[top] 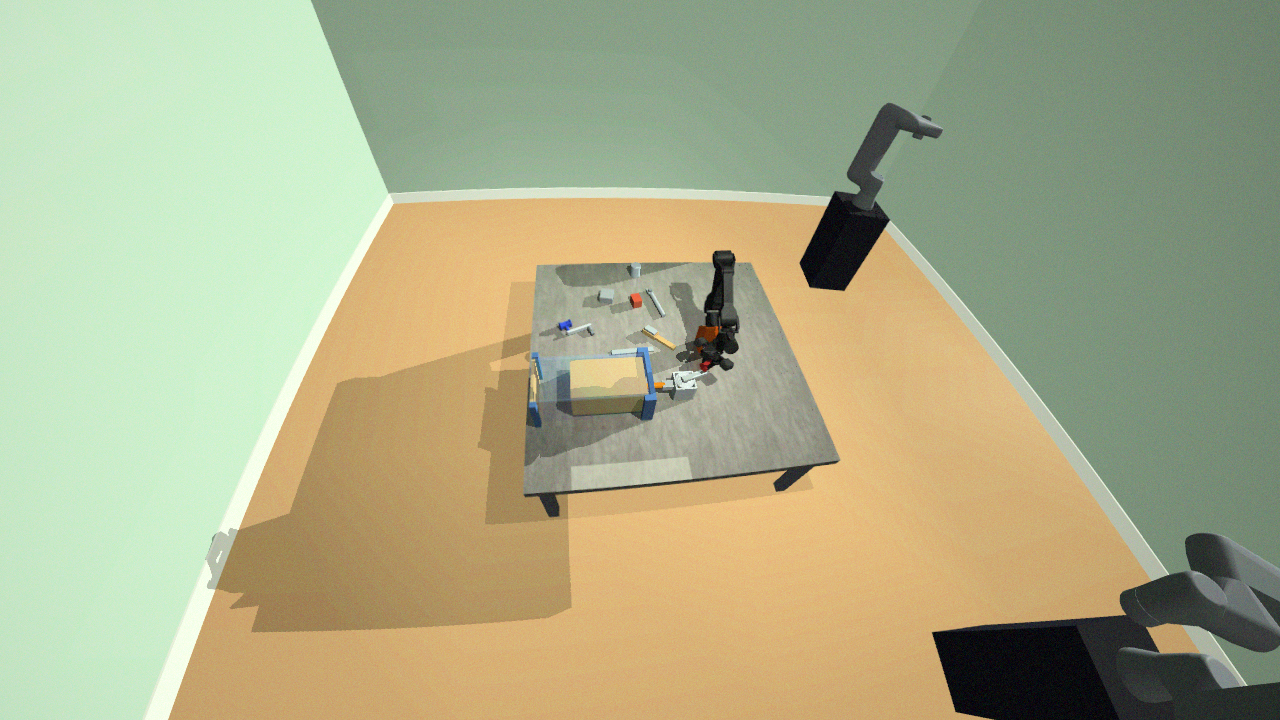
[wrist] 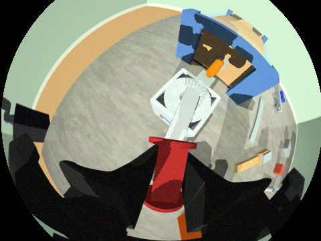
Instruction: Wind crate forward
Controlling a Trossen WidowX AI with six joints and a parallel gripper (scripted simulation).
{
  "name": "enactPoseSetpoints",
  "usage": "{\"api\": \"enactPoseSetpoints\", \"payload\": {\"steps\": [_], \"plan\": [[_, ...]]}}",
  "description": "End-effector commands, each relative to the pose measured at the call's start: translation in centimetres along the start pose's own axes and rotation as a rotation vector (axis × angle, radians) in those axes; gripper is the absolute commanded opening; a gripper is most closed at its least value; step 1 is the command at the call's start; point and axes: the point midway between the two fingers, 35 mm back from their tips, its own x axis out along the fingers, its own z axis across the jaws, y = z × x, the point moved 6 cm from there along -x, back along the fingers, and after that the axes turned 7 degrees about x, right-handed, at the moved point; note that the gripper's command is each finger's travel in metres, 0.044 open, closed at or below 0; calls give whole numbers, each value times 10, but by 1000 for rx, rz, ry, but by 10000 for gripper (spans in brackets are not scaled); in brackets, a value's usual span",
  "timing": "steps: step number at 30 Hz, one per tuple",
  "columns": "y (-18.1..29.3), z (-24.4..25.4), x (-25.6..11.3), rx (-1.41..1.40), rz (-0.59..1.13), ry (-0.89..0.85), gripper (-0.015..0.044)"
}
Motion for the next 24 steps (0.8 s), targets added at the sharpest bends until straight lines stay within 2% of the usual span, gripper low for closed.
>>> {"api": "enactPoseSetpoints", "payload": {"steps": [1,24], "plan": [[3,-13,0,-9,-1,26,0],[-2,-38,0,-9,-1,29,0]]}}
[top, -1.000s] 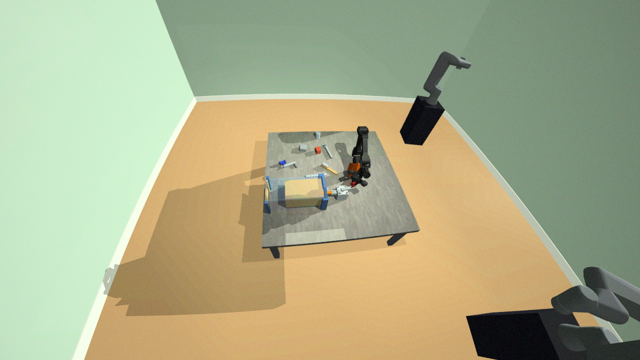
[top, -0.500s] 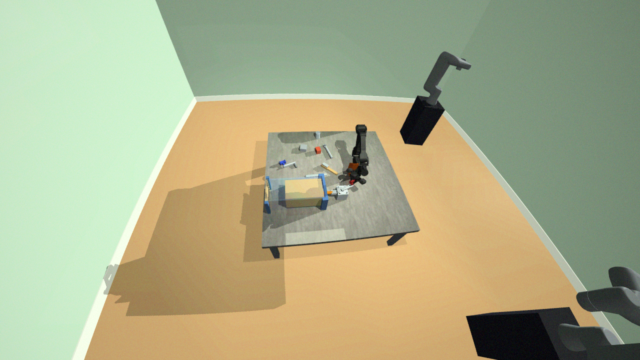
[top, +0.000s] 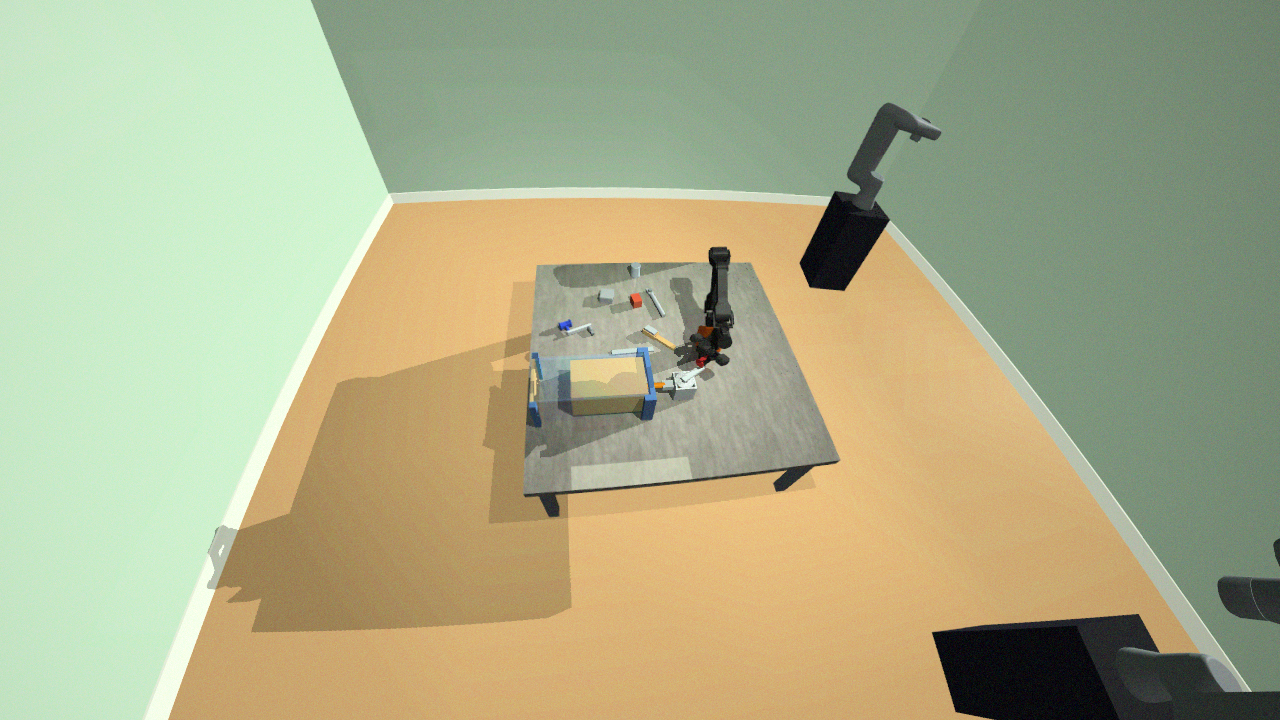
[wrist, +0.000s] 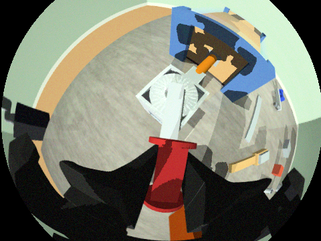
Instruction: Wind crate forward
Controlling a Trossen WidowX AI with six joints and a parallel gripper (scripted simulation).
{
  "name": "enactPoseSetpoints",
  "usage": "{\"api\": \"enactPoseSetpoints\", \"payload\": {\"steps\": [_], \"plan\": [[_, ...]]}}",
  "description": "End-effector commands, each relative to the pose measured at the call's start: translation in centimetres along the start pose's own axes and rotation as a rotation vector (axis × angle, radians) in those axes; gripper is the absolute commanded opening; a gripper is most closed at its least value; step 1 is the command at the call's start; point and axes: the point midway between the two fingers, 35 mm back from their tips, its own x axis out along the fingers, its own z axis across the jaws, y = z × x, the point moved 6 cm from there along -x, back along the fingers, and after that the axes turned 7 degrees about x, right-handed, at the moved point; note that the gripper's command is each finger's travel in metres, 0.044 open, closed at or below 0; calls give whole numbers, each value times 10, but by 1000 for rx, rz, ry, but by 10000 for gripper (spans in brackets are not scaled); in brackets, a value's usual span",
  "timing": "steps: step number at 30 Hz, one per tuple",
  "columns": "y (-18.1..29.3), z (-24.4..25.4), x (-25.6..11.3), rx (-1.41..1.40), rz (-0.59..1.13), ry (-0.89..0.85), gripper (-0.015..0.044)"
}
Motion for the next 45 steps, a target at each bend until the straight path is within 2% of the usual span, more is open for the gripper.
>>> {"api": "enactPoseSetpoints", "payload": {"steps": [1,45], "plan": [[0,-13,2,-5,-10,34,0],[-24,-55,8,-4,-11,38,0]]}}
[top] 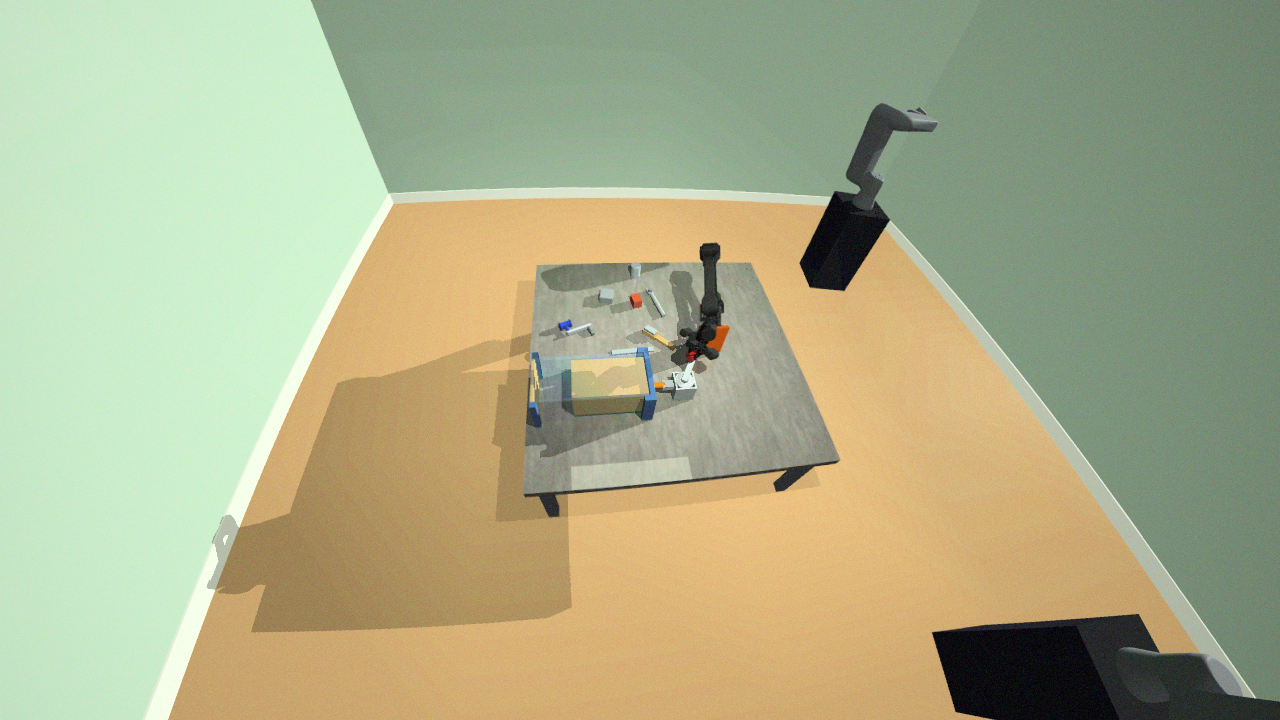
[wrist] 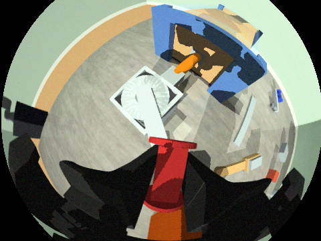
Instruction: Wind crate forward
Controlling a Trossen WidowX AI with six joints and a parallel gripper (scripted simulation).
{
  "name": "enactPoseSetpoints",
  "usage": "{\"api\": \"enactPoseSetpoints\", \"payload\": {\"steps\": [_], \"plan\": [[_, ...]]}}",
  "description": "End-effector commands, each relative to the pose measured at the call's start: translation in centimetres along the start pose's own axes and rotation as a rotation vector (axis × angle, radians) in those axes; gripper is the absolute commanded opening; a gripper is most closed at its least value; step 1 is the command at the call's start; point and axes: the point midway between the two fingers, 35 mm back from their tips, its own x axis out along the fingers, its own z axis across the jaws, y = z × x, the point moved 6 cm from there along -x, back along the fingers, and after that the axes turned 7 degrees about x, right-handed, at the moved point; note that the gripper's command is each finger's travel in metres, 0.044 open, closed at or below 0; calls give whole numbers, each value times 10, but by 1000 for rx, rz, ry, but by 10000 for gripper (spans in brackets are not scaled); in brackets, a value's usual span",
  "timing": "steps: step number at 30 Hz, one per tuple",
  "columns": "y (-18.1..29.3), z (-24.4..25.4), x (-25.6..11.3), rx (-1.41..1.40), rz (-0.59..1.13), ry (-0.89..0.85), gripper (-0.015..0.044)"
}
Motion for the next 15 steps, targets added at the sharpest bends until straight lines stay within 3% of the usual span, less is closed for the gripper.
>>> {"api": "enactPoseSetpoints", "payload": {"steps": [1,2,15], "plan": [[-4,-7,3,10,-18,31,0],[-1,-1,0,2,0,2,0],[-1,-2,1,3,0,3,341]]}}
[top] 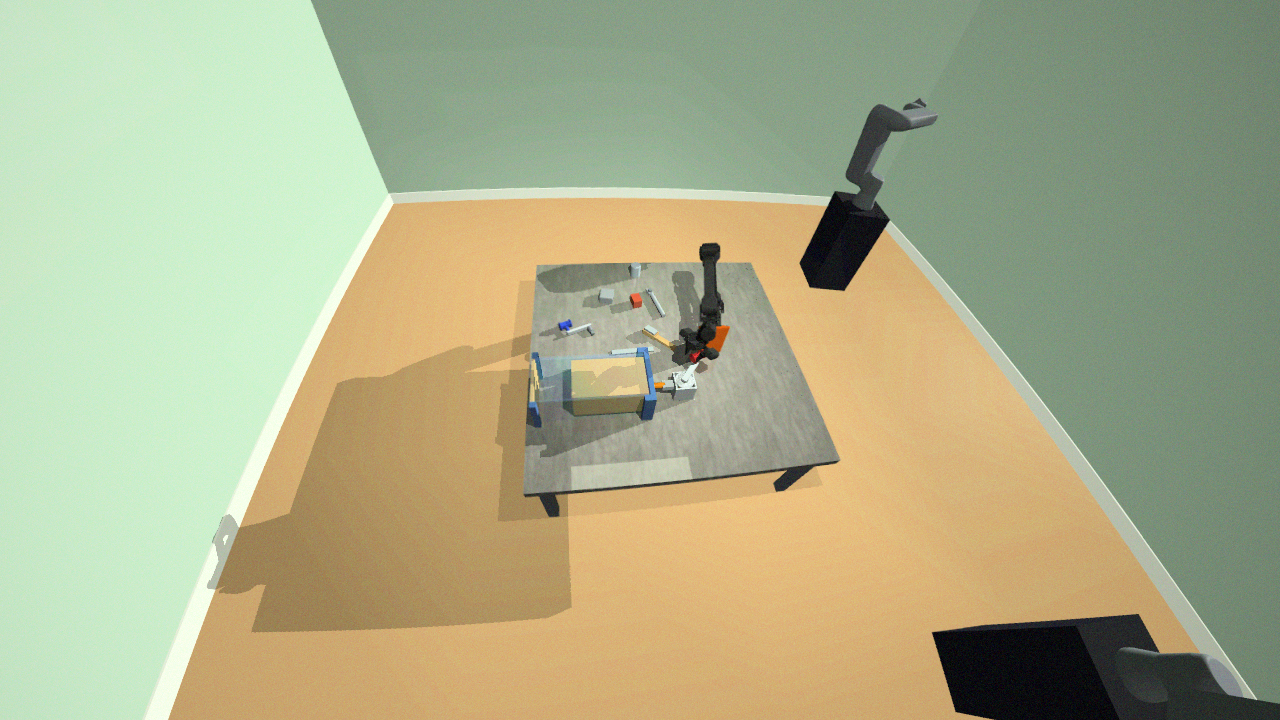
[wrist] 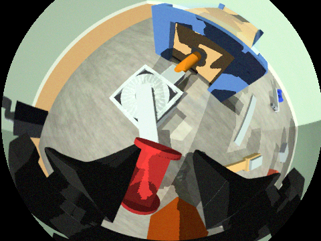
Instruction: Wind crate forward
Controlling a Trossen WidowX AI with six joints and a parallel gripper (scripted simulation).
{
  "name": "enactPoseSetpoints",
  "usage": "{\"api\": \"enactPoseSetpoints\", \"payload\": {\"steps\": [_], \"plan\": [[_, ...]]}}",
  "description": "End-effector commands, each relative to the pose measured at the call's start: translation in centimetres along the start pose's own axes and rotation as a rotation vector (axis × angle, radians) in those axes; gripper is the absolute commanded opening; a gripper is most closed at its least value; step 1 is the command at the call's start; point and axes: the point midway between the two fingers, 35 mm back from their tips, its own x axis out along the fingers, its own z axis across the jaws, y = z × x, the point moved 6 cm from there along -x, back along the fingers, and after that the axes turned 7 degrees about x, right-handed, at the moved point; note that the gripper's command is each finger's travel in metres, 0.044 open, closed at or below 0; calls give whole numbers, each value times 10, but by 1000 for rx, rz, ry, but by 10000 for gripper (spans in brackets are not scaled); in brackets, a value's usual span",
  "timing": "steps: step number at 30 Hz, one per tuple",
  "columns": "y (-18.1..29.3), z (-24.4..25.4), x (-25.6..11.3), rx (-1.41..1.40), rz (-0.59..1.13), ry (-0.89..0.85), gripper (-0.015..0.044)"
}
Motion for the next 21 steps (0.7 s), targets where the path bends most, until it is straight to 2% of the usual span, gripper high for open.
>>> {"api": "enactPoseSetpoints", "payload": {"steps": [1,4,8,14,21], "plan": [[-1,-1,0,4,-7,6,368],[-1,-1,0,4,-7,6,440],[-4,0,-5,3,-7,5,440],[-26,5,-57,2,-4,1,440],[-27,5,-60,2,-3,1,440]]}}
